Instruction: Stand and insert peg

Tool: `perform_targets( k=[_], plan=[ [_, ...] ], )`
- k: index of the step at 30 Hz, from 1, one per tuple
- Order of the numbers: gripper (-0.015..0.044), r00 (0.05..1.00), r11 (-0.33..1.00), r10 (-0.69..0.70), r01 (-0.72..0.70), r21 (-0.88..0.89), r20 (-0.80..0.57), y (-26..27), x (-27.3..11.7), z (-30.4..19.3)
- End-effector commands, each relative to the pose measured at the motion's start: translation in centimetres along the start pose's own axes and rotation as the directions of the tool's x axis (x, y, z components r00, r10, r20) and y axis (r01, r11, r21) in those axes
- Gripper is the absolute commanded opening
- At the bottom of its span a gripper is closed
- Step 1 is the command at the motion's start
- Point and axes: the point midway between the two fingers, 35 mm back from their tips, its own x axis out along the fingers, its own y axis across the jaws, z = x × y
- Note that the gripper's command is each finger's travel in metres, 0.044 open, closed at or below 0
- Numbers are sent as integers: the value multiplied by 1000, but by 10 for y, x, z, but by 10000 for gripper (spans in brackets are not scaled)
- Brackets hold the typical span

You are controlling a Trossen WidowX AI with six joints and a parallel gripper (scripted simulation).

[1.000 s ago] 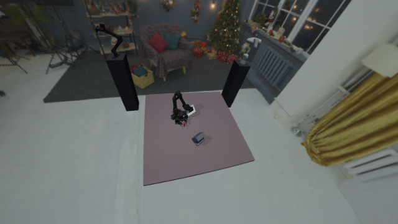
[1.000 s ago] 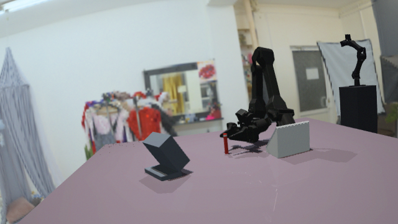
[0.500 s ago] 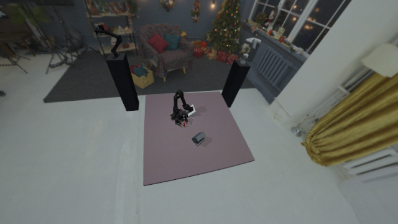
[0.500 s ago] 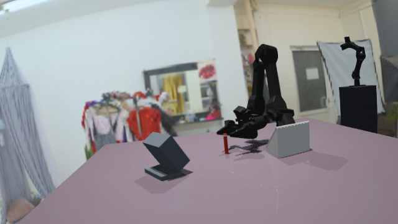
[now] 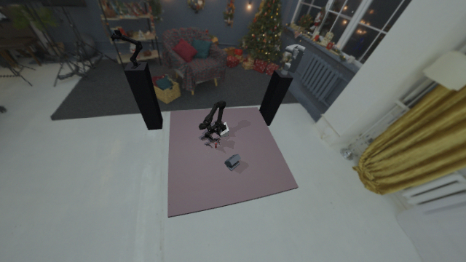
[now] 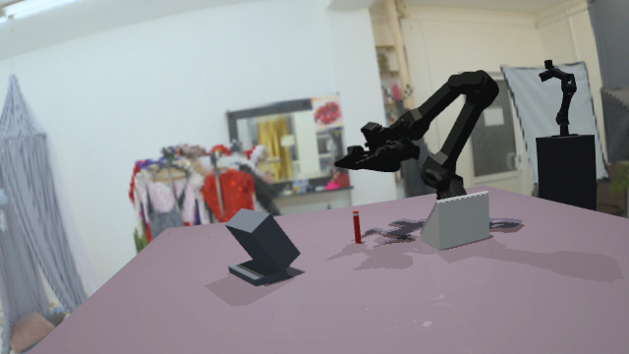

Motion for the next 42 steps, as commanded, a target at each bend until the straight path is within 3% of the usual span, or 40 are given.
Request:
perform_targets(
  k=[1,9,25,34,42],
  plan=[
    [440,999,999,-37,37,12,26,7,-11,30],
    [440,1000,998,-28,28,48,4,6,-9,29],
    [440,943,922,157,-34,387,-292,10,10,-6],
    [440,823,862,300,-17,507,-482,21,15,-26],
    [440,649,846,387,32,532,-655,29,15,-41]
  ],
)
